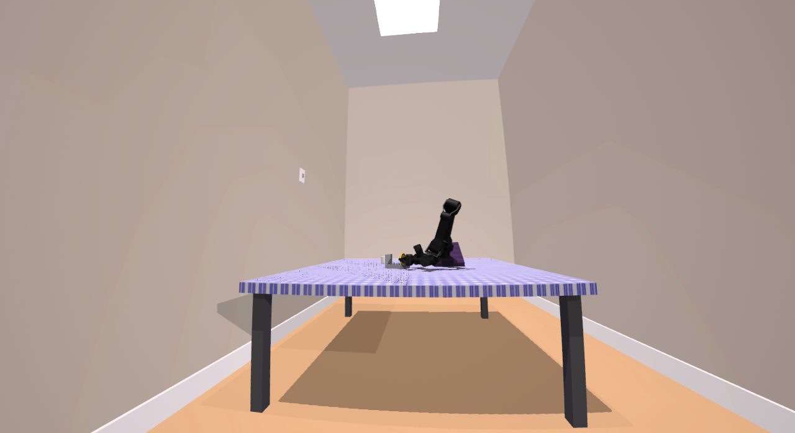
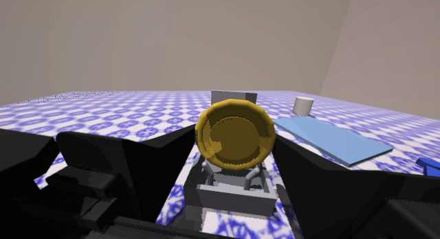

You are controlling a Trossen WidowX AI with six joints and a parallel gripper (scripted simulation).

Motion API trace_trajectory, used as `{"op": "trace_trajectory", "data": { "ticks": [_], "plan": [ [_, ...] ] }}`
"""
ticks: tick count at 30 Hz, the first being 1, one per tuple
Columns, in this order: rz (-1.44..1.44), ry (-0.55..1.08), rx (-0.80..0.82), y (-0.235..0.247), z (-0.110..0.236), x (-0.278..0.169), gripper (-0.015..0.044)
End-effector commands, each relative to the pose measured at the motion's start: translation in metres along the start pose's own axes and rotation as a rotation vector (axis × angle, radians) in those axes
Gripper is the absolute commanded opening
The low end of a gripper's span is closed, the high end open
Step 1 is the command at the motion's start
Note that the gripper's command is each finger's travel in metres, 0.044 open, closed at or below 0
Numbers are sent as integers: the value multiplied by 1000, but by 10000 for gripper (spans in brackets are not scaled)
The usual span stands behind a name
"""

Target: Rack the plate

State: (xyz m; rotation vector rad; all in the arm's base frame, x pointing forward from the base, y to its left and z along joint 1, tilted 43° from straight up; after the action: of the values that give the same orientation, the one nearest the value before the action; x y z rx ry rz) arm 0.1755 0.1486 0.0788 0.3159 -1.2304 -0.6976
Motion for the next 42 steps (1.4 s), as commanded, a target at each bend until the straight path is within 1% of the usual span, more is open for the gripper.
{"op": "trace_trajectory", "data": {
  "ticks": [1, 15, 22, 29, 35, 39, 42],
  "plan": [
    [4, 1, -1, 0, 0, 0, 26],
    [0, 0, 0, 0, 0, 0, 394],
    [1, 3, -4, 1, -1, 5, 400],
    [15, 19, -20, 8, -5, 57, 400],
    [28, -5, -8, 5, -5, 111, 400],
    [36, -9, -7, 4, -5, 117, 400],
    [103, 16, -43, 2, -11, 119, 400]
  ]
}}
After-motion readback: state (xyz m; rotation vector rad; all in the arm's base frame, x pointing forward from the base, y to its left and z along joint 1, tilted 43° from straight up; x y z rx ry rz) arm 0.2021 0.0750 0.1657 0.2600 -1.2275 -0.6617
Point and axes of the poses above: the point midway between the two fingers, 35 mm back from their tips, its own z axis back along the fingers, its own y axis across the jaws, x = y × z, the point moved 4 cm from there along z, back along the fingers, and after that the axes turned 4 degrees about z, right-handed, at the moved point
